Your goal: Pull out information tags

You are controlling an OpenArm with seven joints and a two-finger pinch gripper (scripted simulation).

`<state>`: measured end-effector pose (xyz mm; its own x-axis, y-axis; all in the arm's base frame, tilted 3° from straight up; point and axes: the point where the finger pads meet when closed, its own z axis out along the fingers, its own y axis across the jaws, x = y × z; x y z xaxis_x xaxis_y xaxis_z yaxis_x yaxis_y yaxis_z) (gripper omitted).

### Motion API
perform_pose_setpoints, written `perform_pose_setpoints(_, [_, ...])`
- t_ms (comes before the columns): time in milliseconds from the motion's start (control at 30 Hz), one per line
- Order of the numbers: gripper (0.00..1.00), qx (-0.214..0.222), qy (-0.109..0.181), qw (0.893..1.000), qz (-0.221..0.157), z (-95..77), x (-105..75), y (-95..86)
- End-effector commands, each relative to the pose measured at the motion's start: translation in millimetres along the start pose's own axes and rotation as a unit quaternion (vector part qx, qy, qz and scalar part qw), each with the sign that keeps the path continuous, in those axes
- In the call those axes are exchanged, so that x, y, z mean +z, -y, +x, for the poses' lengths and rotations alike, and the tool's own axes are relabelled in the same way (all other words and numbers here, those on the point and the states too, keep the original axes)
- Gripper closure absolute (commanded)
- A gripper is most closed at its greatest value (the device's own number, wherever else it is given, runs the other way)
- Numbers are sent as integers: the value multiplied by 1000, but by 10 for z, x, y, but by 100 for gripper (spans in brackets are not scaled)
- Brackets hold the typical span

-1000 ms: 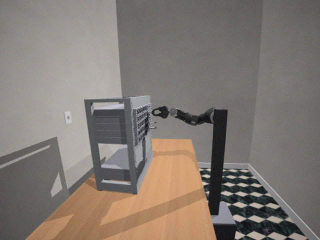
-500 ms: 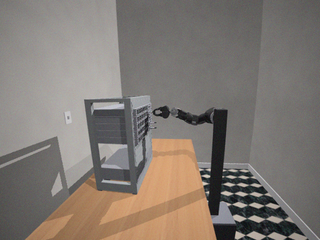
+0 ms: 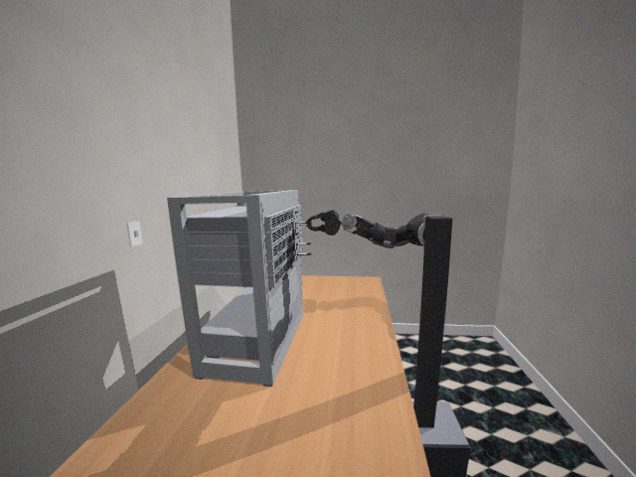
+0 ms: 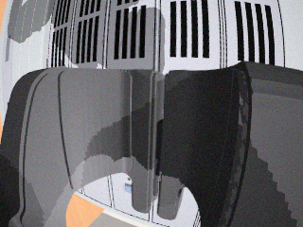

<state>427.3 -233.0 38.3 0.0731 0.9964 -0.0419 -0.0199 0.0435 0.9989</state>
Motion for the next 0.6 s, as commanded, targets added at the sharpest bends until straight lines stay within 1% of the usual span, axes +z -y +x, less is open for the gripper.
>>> perform_pose_setpoints(0, [100, 0, -7, 1000, -9, 35, -16, -52])
perform_pose_setpoints(200, [100, 0, -7, 1000, -9, 39, -60, -53])
perform_pose_setpoints(533, [100, 0, -7, 1000, -9, 40, -64, -53])
perform_pose_setpoints(567, [90, 0, -7, 1000, -9, 40, -64, -53])
